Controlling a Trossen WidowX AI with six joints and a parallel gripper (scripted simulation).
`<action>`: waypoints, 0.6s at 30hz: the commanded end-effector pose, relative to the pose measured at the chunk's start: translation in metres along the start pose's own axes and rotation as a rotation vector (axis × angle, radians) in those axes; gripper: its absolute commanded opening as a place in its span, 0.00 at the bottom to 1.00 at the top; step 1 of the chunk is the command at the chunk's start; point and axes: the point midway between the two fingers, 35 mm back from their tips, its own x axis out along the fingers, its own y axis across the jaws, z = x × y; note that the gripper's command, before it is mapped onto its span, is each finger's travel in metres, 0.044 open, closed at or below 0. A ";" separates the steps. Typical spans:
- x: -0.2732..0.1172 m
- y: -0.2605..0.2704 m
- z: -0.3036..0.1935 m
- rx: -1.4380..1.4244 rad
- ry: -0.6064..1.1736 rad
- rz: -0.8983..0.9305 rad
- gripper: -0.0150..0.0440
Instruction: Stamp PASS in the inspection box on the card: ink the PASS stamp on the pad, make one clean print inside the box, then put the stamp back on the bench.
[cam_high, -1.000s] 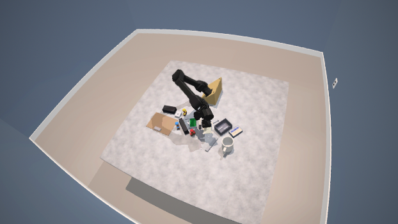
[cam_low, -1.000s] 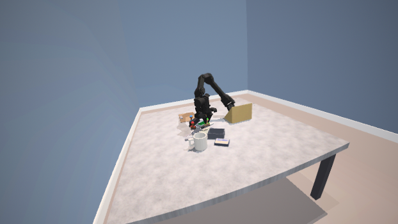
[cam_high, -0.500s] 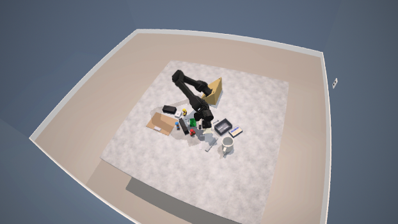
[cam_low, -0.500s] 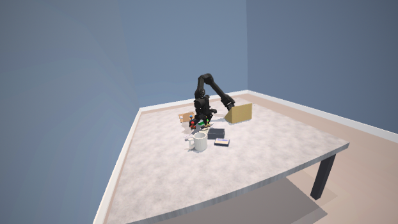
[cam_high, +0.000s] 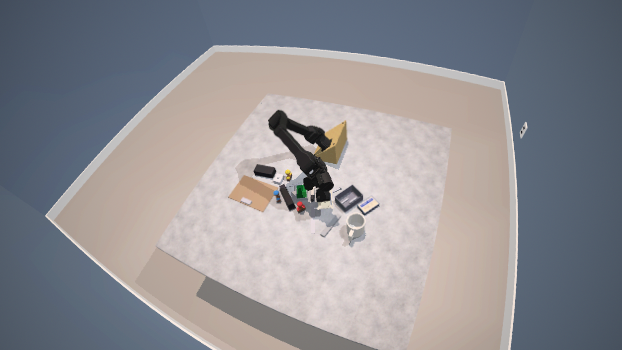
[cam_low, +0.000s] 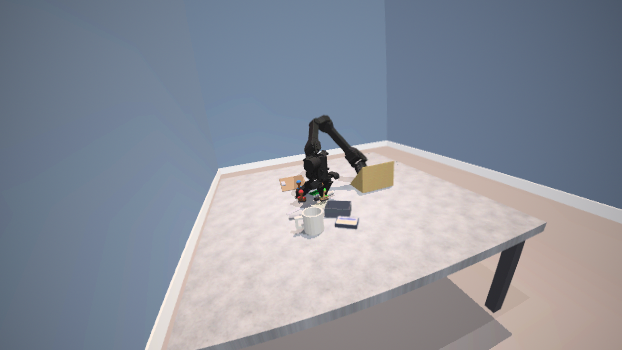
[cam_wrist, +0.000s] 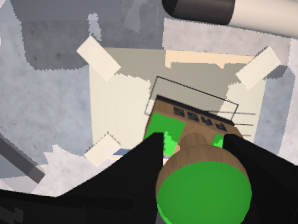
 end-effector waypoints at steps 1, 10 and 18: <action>0.004 -0.001 0.000 -0.007 -0.007 -0.003 0.25; 0.010 -0.002 0.000 -0.007 -0.009 -0.003 0.25; 0.015 -0.003 0.000 -0.007 -0.011 -0.003 0.25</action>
